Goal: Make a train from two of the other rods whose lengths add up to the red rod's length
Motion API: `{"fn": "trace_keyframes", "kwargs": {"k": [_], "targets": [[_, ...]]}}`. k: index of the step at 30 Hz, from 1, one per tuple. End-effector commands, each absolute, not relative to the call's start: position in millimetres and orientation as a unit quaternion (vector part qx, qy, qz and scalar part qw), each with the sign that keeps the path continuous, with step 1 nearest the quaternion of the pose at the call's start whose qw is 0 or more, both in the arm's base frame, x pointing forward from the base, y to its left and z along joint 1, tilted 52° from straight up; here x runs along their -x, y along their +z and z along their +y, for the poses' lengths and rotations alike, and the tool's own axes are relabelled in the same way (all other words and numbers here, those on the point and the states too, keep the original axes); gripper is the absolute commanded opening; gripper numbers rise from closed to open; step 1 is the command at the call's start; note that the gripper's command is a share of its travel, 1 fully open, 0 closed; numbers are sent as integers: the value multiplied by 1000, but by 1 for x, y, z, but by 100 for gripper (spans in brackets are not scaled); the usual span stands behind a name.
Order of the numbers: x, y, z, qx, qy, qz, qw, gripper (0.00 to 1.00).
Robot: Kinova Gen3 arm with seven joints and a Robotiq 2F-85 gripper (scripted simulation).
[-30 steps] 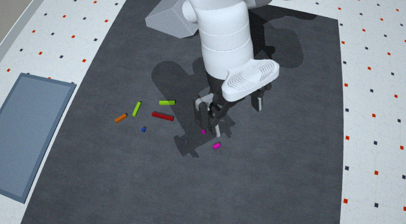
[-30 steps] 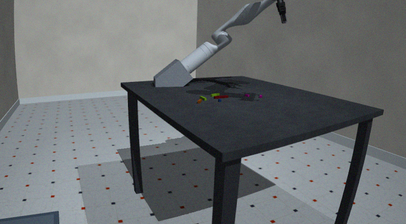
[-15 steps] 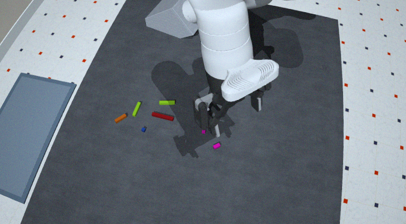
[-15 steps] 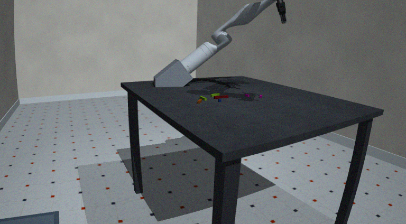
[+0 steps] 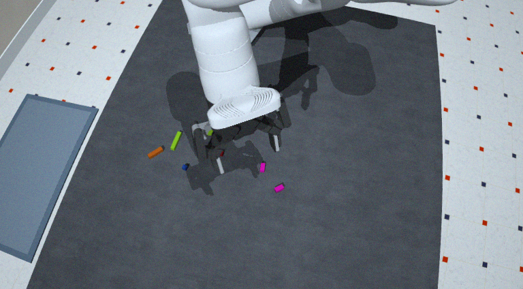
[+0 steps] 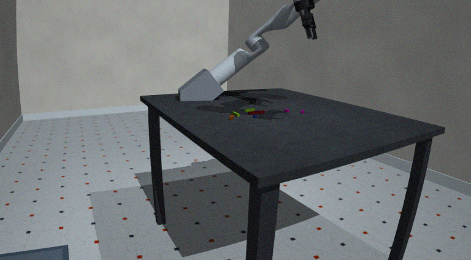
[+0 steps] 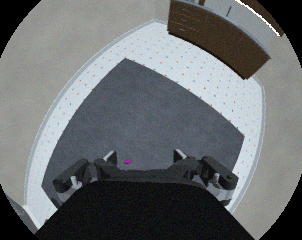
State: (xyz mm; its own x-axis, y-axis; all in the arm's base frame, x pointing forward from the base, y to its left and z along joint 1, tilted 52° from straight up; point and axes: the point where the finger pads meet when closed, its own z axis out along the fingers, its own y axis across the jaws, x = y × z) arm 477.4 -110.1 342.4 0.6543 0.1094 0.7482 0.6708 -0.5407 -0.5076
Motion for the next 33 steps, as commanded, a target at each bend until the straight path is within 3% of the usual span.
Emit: {"fn": "trace_keyframes", "kwargs": {"k": [1,15,33], "targets": [[-477,301,-116,819,-331,-208,419,100],[-446,181,-109,852,-284,-125,422,100],[-331,39,-65,892,-163,-32,420,100]]}}
